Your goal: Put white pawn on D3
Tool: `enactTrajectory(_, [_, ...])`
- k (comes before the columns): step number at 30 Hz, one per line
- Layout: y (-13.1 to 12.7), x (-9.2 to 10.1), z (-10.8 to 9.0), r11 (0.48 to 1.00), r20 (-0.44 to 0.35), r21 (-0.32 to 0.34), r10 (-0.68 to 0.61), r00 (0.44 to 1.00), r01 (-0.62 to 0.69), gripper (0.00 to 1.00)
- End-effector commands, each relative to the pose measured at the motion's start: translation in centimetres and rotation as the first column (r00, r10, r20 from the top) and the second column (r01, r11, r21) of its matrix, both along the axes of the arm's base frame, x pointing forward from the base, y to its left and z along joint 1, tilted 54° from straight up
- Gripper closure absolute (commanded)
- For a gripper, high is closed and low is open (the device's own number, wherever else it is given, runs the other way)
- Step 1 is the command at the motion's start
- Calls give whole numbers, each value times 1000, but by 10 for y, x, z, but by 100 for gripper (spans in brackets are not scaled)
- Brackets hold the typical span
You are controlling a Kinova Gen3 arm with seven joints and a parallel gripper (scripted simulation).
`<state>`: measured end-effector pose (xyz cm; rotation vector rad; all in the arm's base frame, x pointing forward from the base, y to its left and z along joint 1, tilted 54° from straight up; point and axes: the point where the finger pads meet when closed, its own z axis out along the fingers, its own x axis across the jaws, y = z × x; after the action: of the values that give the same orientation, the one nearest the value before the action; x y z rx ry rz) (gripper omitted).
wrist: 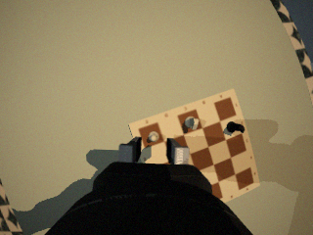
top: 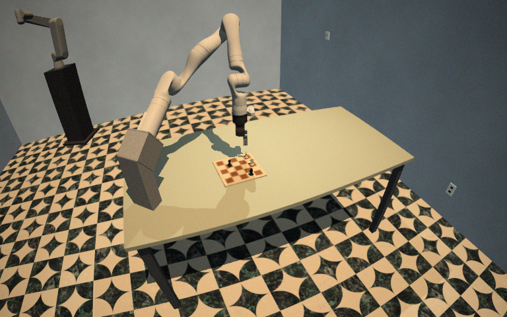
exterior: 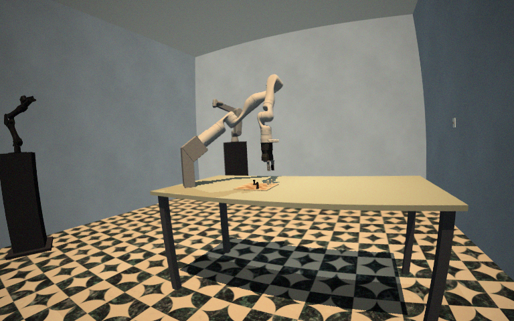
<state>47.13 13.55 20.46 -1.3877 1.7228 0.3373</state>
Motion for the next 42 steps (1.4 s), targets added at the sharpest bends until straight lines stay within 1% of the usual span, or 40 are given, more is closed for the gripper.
enactTrajectory(1, [-1,0,0,1000,0,0,-1,1000,1,32])
enactTrajectory(24, [8,6,-7,1000,-1,0,-1,1000,1,32])
enactTrajectory(42, [23,18,-19,1000,-1,0,-1,1000,1,32])
